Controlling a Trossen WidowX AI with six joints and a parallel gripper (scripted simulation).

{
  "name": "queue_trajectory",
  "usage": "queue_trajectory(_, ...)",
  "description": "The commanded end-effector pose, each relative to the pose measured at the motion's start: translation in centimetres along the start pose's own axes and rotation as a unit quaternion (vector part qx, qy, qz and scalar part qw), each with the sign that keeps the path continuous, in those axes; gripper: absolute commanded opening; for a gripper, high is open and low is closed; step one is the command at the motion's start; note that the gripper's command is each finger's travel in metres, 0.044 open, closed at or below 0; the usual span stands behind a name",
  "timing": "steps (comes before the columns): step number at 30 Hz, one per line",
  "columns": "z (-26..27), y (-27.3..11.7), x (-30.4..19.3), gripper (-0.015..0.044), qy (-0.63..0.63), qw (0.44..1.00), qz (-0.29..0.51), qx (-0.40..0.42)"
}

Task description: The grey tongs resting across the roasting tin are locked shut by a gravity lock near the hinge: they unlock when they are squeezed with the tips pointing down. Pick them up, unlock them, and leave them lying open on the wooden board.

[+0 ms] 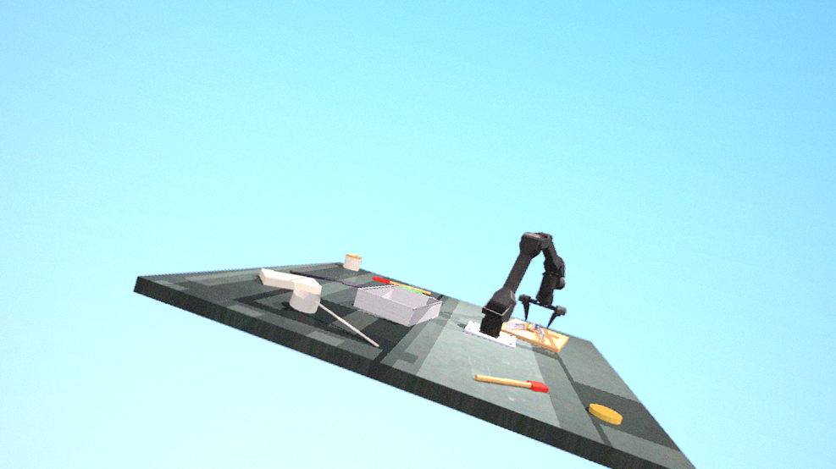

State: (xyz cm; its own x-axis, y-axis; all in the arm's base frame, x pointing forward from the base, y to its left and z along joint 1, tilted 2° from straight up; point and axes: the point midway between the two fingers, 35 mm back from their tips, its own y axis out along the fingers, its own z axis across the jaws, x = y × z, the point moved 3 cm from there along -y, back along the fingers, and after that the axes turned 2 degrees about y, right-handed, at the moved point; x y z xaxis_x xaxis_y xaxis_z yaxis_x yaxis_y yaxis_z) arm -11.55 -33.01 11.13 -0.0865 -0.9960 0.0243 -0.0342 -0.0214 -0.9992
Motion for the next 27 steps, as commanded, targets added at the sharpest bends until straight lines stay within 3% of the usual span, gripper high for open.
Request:
queue_trajectory(1, 0.9, -0.7, 0.3, 0.044, 0.0, 1.0, -0.001, 0.0)
queue_trajectory(12, 14.2, -10.8, -0.3, 0.044, -0.001, 1.0, -0.001, 0.006)
queue_trajectory(27, 14.5, -14.7, -0.8, 0.044, -0.002, 0.999, -0.031, 0.012)
